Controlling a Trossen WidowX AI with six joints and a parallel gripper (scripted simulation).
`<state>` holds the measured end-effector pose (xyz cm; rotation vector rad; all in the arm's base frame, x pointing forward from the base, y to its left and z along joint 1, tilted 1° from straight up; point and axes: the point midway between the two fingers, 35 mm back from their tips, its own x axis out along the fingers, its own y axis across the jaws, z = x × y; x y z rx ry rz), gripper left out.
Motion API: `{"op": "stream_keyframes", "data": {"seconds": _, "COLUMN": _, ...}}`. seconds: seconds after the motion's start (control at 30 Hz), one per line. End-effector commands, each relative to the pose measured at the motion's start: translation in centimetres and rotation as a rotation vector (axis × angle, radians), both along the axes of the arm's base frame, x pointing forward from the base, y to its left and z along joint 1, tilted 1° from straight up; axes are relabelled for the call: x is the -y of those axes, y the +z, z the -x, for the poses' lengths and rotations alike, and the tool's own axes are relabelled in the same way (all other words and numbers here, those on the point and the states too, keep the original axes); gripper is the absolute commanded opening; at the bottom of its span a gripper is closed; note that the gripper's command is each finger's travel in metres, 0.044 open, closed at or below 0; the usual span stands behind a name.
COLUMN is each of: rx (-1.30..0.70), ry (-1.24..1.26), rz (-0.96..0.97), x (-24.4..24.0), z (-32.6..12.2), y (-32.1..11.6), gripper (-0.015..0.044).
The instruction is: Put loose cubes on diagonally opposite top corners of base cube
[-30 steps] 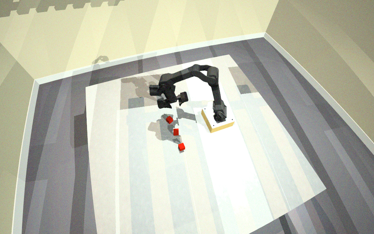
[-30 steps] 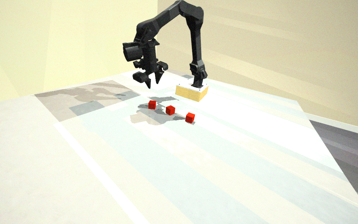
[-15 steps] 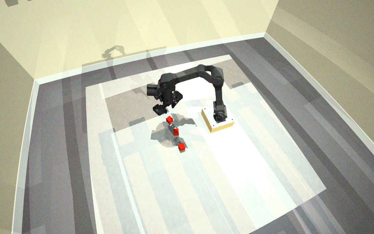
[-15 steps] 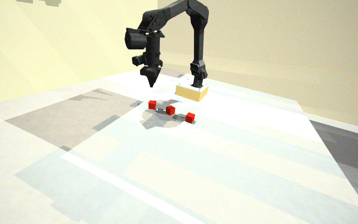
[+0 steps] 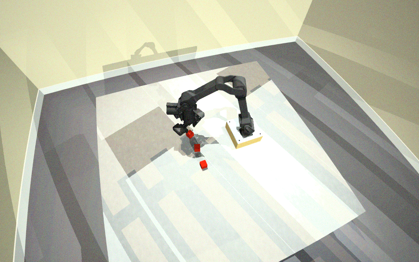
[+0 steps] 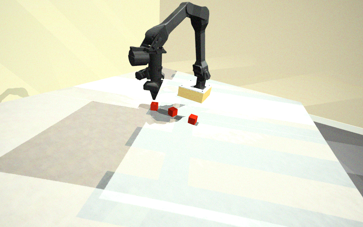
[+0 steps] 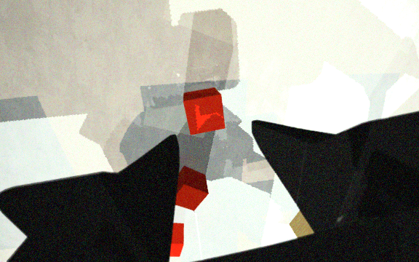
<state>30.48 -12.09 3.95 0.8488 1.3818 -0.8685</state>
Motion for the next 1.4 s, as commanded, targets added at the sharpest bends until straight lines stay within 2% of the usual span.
{"op": "stream_keyframes", "data": {"seconds": 0.0, "rx": 0.014, "ry": 0.007, "rz": 0.002, "x": 0.1, "z": -0.2, "y": -0.7, "gripper": 0.0265}}
{"op": "stream_keyframes", "data": {"seconds": 0.97, "rx": 0.013, "ry": 0.007, "rz": 0.002, "x": 0.1, "z": -0.3, "y": -5.1, "gripper": 0.0265}}
{"op": "stream_keyframes", "data": {"seconds": 1.17, "rx": 0.013, "ry": 0.007, "rz": 0.002, "x": 0.1, "z": -0.3, "y": -5.1, "gripper": 0.0107}}
{"op": "stream_keyframes", "data": {"seconds": 1.37, "rx": 0.014, "ry": 0.007, "rz": 0.002, "x": 0.2, "z": -0.4, "y": -4.7, "gripper": 0.0105}}
